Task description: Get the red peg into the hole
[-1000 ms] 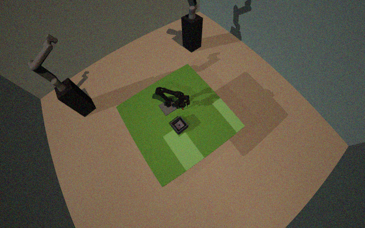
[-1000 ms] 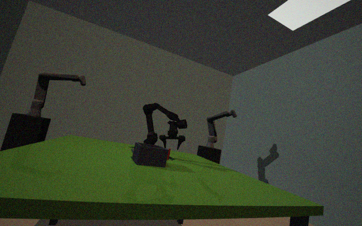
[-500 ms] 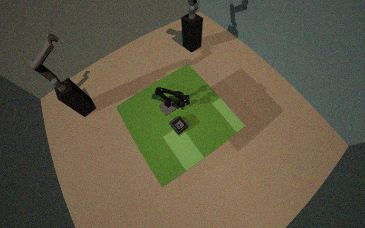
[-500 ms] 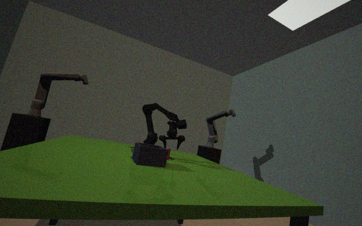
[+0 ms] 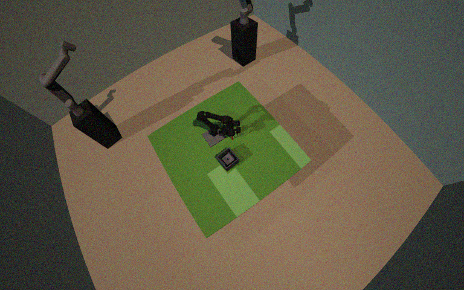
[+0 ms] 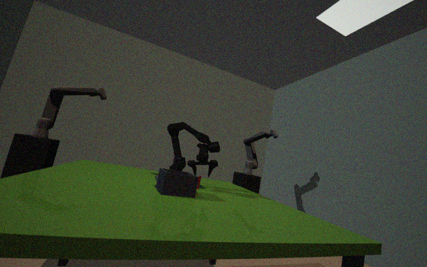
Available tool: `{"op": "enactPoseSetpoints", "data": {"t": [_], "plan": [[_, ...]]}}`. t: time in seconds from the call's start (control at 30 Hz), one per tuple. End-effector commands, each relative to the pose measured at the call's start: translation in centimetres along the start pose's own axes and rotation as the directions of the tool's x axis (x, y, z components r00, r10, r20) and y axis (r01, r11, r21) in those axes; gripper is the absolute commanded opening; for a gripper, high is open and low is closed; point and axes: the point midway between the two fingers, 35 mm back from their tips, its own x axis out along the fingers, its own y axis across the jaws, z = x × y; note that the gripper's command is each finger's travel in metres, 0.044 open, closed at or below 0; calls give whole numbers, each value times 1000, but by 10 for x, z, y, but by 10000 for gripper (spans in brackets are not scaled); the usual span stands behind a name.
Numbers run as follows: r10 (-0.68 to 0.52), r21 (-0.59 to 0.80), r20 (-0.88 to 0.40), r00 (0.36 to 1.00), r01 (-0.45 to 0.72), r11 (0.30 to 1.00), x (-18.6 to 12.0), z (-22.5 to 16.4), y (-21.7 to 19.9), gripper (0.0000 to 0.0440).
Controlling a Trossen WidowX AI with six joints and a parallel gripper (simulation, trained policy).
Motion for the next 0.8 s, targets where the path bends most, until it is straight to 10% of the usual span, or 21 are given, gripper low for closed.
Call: {"op": "enactPoseSetpoints", "data": {"t": [0.0,0.77], "plan": [[3,11,6,1000,-3,1000,0,0,0,400],[-6,56,8,1000,6,998,0,-1,-5,341]]}}
